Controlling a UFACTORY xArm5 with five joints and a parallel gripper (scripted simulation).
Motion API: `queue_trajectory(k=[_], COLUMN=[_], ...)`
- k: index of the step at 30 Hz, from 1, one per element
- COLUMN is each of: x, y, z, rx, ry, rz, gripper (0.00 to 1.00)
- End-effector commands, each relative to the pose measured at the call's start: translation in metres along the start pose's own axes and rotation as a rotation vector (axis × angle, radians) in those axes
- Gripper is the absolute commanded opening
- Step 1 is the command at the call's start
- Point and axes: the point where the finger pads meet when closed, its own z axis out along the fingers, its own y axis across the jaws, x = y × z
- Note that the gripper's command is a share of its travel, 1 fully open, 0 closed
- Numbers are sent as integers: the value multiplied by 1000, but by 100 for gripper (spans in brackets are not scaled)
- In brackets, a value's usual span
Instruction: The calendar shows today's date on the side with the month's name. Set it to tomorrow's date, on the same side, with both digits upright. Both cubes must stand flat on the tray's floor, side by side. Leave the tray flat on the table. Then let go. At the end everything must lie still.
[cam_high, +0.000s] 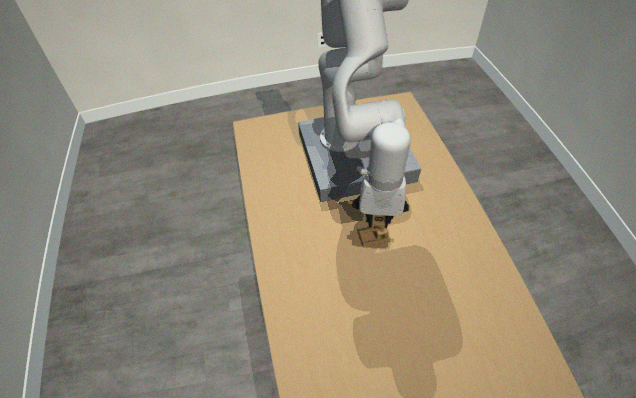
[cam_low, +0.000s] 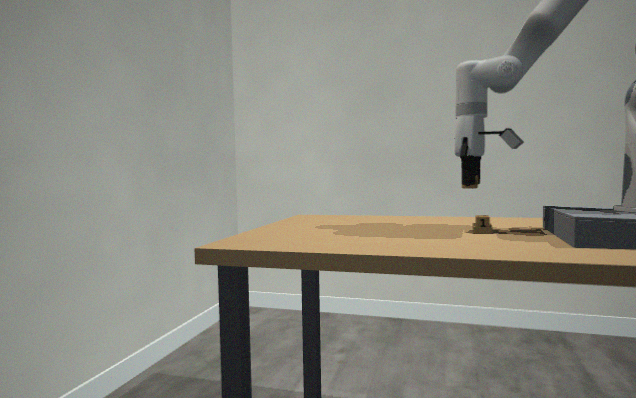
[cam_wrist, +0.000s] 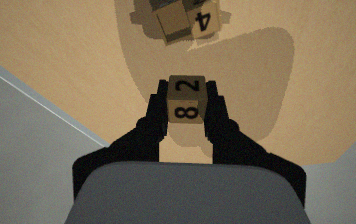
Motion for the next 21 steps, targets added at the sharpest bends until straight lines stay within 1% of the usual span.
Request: queue_trajectory(k=[1, 5, 6, 7, 10, 11, 20, 21], x=[-5, -7, -7, -8, -9, -10, -15, -16], y=[2, 3, 3, 4, 4, 5, 8, 8], z=[-1, -1, -1, -1, -1, -1, -1, -1], rx=[0, 0, 0, 0, 0, 0, 0, 0], ry=[-2, -2, -2, -2, -2, -2, -2, -2], rz=[-174, -296, -297, -355, -377, -457, -705, -755], gripper=[29, 29, 29, 29, 29, 29, 29, 29])
